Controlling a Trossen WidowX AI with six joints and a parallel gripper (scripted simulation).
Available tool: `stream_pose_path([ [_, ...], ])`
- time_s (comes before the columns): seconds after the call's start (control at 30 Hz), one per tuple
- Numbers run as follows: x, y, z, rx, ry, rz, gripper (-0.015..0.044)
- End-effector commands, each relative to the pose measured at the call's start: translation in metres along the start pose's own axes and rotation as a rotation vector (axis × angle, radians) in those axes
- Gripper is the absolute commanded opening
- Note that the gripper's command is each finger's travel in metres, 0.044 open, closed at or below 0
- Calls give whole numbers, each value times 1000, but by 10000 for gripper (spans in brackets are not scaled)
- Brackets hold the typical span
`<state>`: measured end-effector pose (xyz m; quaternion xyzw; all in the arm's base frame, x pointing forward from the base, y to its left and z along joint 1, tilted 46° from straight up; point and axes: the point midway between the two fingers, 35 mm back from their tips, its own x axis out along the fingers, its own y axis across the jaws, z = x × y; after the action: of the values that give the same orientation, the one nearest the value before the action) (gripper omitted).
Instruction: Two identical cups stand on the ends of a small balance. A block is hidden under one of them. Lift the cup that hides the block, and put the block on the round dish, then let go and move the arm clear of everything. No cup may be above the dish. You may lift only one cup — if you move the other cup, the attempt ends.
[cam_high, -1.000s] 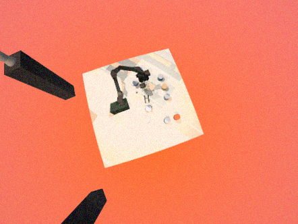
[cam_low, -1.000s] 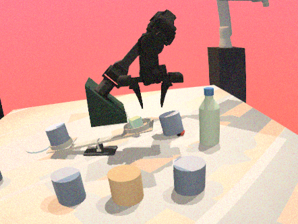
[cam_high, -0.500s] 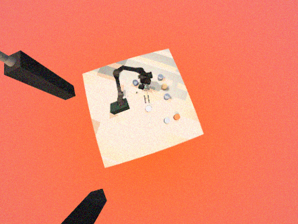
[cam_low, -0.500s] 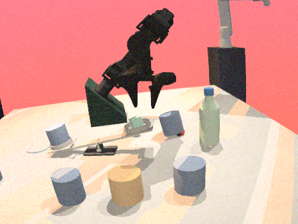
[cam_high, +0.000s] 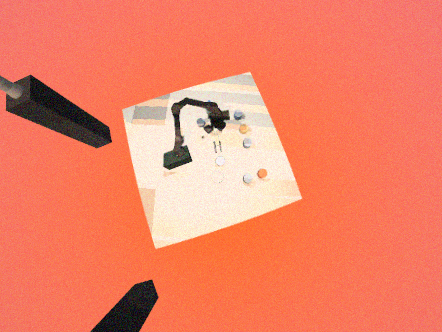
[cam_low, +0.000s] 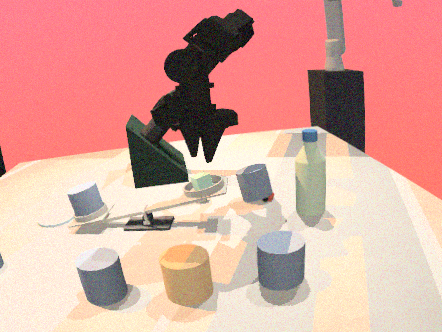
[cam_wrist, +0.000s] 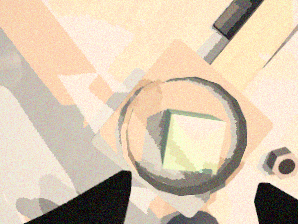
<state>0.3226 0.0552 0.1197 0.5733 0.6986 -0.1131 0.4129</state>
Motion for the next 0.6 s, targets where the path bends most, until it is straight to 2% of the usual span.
stream_pose_path([
  [0.0, -1, 0, 4, 93, 8, -2, 260],
  [0.57, 21, 0, 4, 93, 9, -1, 260],
])
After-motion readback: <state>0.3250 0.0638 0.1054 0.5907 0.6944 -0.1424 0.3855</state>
